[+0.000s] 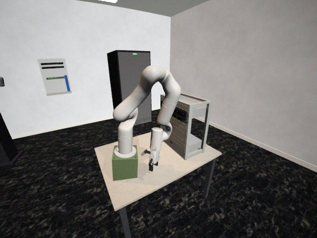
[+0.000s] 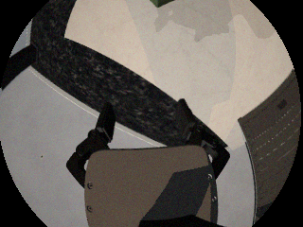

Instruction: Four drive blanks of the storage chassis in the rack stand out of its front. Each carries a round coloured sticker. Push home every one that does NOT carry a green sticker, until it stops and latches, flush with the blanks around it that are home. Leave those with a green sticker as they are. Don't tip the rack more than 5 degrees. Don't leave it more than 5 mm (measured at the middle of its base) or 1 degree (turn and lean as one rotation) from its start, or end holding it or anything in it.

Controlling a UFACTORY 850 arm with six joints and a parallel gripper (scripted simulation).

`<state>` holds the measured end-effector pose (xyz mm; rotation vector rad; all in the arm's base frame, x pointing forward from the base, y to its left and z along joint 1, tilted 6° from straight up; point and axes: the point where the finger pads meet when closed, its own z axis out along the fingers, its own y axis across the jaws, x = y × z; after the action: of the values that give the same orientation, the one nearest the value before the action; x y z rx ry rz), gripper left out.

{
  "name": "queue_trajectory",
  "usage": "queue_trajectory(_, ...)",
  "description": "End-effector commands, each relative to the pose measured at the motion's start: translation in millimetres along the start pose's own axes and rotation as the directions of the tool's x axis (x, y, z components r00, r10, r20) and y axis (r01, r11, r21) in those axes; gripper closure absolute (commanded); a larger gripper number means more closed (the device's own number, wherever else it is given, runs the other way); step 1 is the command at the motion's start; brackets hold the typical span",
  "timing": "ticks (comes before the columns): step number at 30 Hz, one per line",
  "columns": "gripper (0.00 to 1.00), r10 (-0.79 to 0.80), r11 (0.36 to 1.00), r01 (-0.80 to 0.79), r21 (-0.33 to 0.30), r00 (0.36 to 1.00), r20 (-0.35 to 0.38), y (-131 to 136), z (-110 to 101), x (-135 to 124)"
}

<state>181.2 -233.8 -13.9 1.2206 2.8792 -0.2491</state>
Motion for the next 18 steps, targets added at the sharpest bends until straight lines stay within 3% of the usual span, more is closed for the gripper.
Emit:
queue_trajectory(1, 0.00, -0.138, 0.989, 0.133, 0.057, 0.987, 0.079, 11, -5, -16)
queue_trajectory(4, 0.00, -0.161, 0.986, 0.156, 0.065, 0.983, 0.093, 13, -6, -18)
queue_trajectory(10, 0.00, -0.324, 0.944, 0.303, 0.129, 0.927, 0.188, 30, -17, -37)
queue_trajectory(18, 0.00, -0.496, 0.867, 0.448, 0.218, 0.821, 0.282, 54, -34, -56)
